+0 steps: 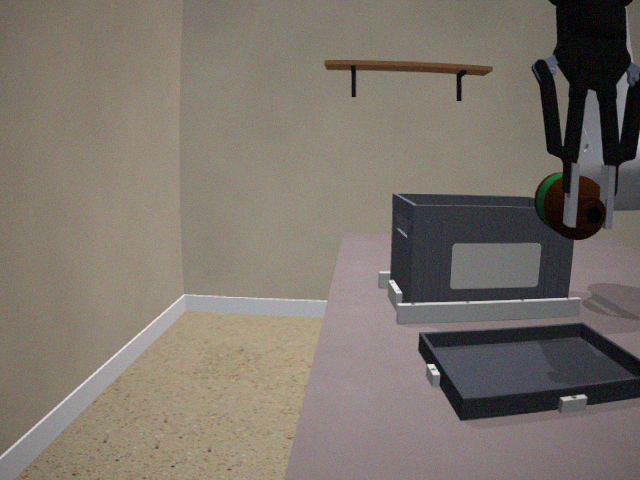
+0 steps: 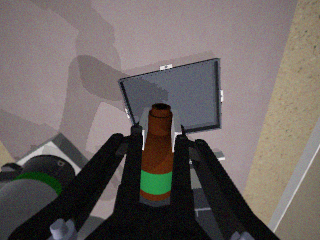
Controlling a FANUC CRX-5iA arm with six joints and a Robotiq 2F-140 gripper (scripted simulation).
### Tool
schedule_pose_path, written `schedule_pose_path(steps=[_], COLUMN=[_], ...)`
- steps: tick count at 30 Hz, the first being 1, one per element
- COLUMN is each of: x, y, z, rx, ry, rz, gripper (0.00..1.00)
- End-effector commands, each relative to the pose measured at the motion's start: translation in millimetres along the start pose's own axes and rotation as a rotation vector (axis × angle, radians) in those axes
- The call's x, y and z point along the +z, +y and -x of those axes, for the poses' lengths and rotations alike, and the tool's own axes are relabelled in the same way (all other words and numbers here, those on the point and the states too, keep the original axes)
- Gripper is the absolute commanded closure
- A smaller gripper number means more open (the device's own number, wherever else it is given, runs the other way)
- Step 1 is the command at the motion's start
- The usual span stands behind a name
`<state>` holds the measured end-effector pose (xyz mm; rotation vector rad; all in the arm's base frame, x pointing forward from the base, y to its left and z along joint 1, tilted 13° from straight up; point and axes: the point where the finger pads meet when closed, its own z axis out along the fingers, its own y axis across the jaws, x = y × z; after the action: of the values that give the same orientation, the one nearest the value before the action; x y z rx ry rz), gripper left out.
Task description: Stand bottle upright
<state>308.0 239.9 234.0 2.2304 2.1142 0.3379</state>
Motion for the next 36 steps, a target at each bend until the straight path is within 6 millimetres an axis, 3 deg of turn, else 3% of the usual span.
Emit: schedule_pose_path(steps=[1,36], x=[-0.2,-0.2], y=[0.1,0.1], z=[-0.1,-0.1], rx=[0.0,0.023], ry=[0.0,0.0], rz=[0.0,0.0], gripper=[1.0,1.0])
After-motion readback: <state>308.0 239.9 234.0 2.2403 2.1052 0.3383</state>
